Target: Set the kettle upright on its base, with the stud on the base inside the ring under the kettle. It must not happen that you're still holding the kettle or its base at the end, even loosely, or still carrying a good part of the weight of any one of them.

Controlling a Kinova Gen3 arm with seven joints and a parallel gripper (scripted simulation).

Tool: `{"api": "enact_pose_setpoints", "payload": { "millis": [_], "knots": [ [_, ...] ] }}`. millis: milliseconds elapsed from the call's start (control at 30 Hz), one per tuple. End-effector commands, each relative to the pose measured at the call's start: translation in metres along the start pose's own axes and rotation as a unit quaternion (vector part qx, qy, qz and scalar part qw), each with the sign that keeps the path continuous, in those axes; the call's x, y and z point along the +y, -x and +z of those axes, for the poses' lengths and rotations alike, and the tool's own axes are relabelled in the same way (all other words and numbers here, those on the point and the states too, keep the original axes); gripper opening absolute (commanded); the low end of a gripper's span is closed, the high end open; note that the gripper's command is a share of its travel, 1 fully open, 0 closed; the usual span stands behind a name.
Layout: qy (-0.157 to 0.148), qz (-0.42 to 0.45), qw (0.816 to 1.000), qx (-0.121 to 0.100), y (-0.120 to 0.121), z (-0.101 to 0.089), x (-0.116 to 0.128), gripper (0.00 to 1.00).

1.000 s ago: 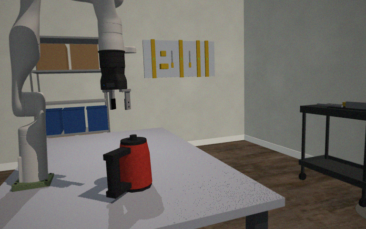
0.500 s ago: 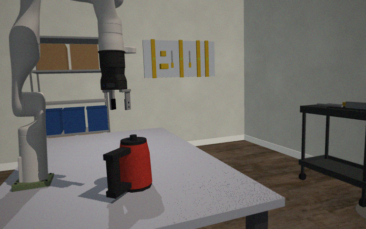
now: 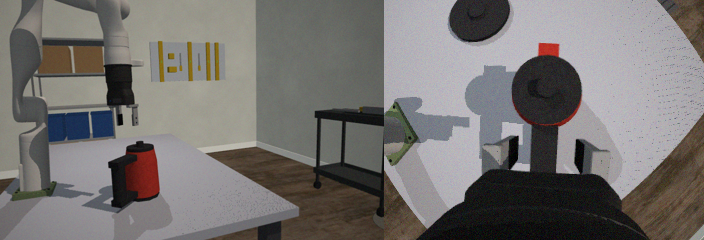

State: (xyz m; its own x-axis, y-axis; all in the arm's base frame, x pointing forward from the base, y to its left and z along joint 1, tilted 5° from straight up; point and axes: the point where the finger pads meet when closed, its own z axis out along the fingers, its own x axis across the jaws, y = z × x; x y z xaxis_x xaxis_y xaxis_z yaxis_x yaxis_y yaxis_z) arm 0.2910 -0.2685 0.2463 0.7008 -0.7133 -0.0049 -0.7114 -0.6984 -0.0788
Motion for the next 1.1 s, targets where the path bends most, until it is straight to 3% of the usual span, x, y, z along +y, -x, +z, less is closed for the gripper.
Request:
{"api": "enact_pose_setpoints", "payload": {
  "millis": [0, 500, 1067],
  "knots": [
    [-0.001, -0.002, 1.000, -0.005, 0.003, 0.006, -0.001, 1.00],
    [-0.001, -0.002, 1.000, -0.005, 0.004, 0.073, -0.001, 1.00],
    [-0.001, -0.002, 1.000, -0.005, 0.004, 0.088, -0.001, 1.00]
  ]
}}
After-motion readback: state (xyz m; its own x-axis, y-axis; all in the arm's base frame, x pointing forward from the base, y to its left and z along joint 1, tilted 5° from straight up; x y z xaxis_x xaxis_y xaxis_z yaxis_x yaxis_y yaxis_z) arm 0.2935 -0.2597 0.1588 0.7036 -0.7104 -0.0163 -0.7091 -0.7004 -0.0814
